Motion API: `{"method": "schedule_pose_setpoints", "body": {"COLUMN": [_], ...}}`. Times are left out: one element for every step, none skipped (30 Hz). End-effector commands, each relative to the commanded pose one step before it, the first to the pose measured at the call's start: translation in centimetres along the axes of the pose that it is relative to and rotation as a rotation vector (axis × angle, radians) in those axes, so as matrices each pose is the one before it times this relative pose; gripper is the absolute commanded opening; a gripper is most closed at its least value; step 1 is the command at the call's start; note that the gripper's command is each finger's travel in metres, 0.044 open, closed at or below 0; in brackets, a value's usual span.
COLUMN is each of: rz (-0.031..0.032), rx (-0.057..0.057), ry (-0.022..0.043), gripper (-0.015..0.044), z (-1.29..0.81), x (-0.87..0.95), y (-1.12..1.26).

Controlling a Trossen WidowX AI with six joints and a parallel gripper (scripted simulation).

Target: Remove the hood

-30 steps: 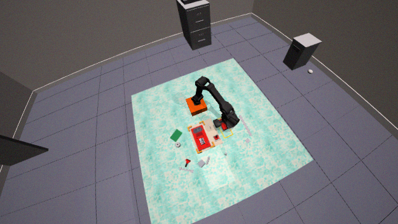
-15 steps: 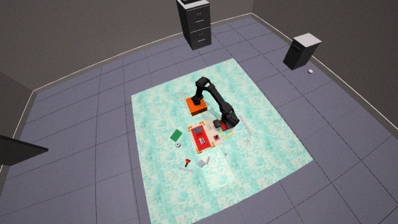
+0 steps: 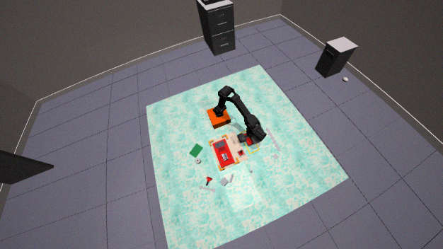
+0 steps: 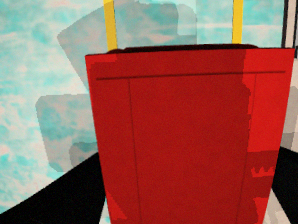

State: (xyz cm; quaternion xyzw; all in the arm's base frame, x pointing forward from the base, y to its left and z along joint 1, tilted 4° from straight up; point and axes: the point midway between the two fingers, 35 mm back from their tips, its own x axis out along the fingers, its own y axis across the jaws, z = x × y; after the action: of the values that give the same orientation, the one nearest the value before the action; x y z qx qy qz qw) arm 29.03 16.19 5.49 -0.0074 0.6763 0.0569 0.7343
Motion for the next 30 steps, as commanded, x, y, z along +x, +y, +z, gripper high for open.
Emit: {"method": "schedule_pose_setpoints", "body": {"rz": [-0.00249, 0.00000, 0.00000, 0.00000, 0.00000, 0.00000, 0.00000, 0.00000, 0.00000, 0.00000, 0.00000, 0.00000, 0.00000, 0.00000, 0.00000, 0.00000, 0.00000, 0.00000, 0.00000, 0.00000, 0.00000, 0.00000, 0.00000, 0.00000, 0.00000, 0.00000, 0.00000, 0.00000, 0.00000, 0.00000], "rx": [0.0045, 0.0000, 0.0000, 0.0000, 0.0000, 0.0000, 0.0000, 0.0000, 0.0000, 0.0000, 0.0000, 0.0000, 0.0000, 0.0000, 0.0000, 0.0000, 0.0000, 0.0000, 0.0000, 0.0000, 0.0000, 0.0000, 0.0000, 0.0000, 0.0000, 0.0000, 0.0000, 0.0000, 0.0000, 0.0000], "ry": [-0.00126, 0.00001, 0.00001, 0.00001, 0.00001, 0.00001, 0.00001, 0.00001, 0.00001, 0.00001, 0.00001, 0.00001, 0.00001, 0.00001, 0.00001, 0.00001, 0.00001, 0.00001, 0.00001, 0.00001, 0.00001, 0.00001, 0.00001, 0.00001, 0.00001, 0.00001, 0.00001, 0.00001, 0.00001, 0.00001], "gripper": [0.0000, 0.0000, 0.0000, 0.0000, 0.0000, 0.0000, 0.0000, 0.0000, 0.0000, 0.0000, 0.0000, 0.0000, 0.0000, 0.0000, 0.0000, 0.0000, 0.0000, 0.0000, 0.0000, 0.0000, 0.0000, 0.0000, 0.0000, 0.0000, 0.0000, 0.0000, 0.0000, 0.0000, 0.0000, 0.0000], "z": [-0.032, -0.003, -0.003, -0.004, -0.004, -0.004, -0.004, -0.004, -0.004, -0.004, -0.005, -0.005, -0.005, -0.005, -0.005, -0.005, -0.005, -0.005, -0.006, -0.006, -0.006, -0.006, -0.006, -0.006, -0.006, -0.007, -0.007, -0.007, -0.007, -0.007], "x": [0.334, 0.063, 0.064, 0.063, 0.063, 0.063, 0.063, 0.063, 0.063, 0.063, 0.063, 0.063, 0.063, 0.063, 0.063, 0.063, 0.063, 0.063, 0.063, 0.063, 0.063, 0.063, 0.063, 0.063, 0.063, 0.062, 0.062, 0.062, 0.062, 0.062], "y": [-0.057, -0.002, -0.002, -0.002, -0.002, -0.002, -0.002, -0.002, -0.002, -0.002, -0.002, -0.002, -0.002, -0.002, -0.002, -0.002, -0.002, -0.002, -0.002, -0.003, -0.003, -0.003, -0.003, -0.003, -0.003, -0.003, -0.003, -0.003, -0.003, -0.003]}}
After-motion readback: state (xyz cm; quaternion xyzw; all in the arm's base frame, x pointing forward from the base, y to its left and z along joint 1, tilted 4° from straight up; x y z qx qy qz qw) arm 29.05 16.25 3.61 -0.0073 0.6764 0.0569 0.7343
